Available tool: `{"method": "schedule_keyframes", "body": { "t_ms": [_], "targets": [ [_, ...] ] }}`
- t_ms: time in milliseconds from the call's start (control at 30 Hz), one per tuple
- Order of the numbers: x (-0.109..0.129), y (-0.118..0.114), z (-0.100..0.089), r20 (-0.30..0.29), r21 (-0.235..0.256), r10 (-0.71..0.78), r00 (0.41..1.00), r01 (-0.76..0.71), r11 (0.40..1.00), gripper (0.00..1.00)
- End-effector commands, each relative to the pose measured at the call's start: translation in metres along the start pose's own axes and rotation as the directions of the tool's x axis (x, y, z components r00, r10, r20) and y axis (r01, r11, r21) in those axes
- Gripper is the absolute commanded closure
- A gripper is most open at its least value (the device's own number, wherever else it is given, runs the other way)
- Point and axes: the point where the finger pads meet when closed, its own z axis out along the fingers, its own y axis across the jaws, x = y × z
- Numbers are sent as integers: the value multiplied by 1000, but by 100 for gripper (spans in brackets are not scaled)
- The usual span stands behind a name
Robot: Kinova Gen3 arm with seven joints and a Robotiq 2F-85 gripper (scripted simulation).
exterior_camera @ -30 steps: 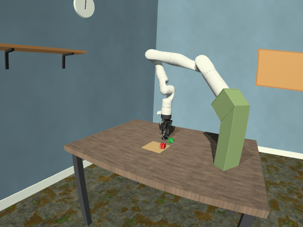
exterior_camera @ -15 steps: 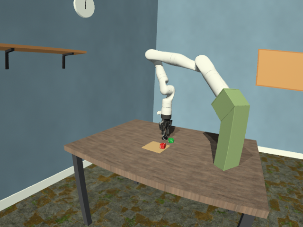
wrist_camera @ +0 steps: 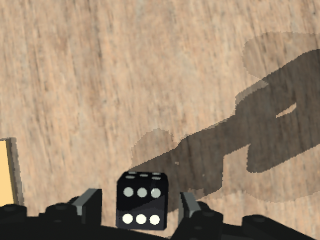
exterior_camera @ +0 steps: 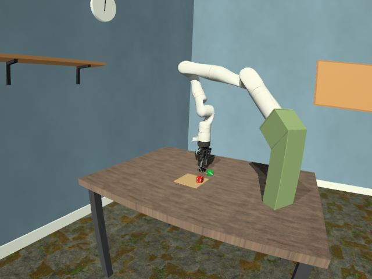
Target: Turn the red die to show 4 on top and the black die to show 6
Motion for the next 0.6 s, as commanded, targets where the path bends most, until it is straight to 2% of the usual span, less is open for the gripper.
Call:
{"method": "schedule_keyframes", "body": {
  "t_ms": [0, 400, 567],
  "targets": [
    [-1, 1, 3, 1, -1, 0, 1000, 0, 1000, 54],
    [-1, 1, 27, 1, -1, 0, 1000, 0, 1000, 54],
    [-1, 1, 31, 1, -1, 0, 1000, 0, 1000, 54]
  ]
}}
